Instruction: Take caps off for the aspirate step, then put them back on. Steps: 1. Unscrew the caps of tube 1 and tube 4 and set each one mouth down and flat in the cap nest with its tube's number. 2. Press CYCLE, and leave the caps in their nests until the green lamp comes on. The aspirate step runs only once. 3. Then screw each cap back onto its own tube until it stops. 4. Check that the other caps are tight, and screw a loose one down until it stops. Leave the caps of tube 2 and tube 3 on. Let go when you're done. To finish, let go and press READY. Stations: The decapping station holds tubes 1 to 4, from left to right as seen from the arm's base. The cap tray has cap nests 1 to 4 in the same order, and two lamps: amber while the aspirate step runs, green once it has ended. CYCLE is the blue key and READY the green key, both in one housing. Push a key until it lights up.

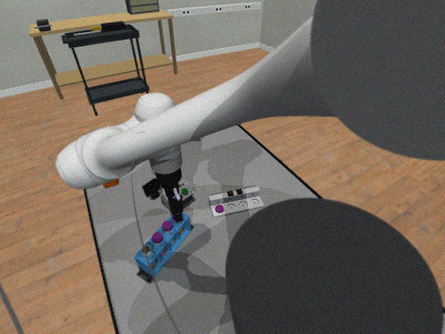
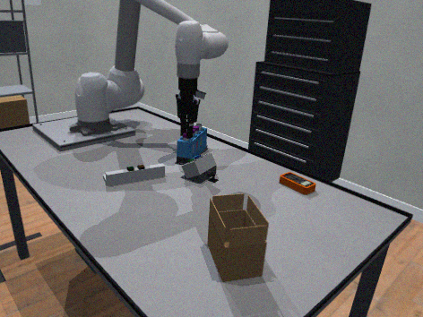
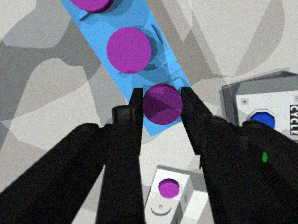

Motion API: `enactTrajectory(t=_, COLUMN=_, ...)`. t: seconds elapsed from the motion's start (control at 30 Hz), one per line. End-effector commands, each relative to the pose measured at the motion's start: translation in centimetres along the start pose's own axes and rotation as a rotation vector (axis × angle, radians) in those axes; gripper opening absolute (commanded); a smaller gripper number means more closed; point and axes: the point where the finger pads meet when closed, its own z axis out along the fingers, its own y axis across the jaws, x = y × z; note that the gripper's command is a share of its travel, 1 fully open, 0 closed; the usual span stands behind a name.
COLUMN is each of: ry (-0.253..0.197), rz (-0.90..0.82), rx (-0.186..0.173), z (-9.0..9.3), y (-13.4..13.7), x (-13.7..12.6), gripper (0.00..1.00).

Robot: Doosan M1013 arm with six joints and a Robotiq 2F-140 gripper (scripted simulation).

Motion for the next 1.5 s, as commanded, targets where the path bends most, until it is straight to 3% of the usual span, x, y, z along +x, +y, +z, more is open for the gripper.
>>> enactTrajectory(t=0.0, ry=0.001, rz=0.000, rx=-0.001, z=-0.06, y=0.04, x=0.02, gripper=0.30)
enactTrajectory(t=0.2, ry=0.001, rz=0.000, rx=-0.001, z=-0.06, y=0.04, x=0.02, gripper=0.30)
enactTrajectory(t=0.47, ry=0.000, rz=-0.400, rx=-0.001, z=-0.07, y=0.04, x=0.02, gripper=0.30)
enactTrajectory(t=0.53, ry=0.000, rz=-0.400, rx=-0.001, z=-0.07, y=0.04, x=0.02, gripper=0.30)
enactTrajectory(t=0.97, ry=0.000, rz=-1.047, rx=-0.001, z=-0.10, y=0.04, x=0.02, gripper=0.30)
enactTrajectory(t=1.2, ry=0.000, rz=-1.047, rx=-0.001, z=-0.11, y=0.04, x=0.02, gripper=0.30)
enactTrajectory(t=1.23, ry=0.000, rz=-1.047, rx=-0.001, z=-0.11, y=0.04, x=0.02, gripper=0.41)
enactTrajectory(t=1.47, ry=0.000, rz=-1.047, rx=-0.001, z=-0.11, y=0.03, x=0.02, gripper=0.41)
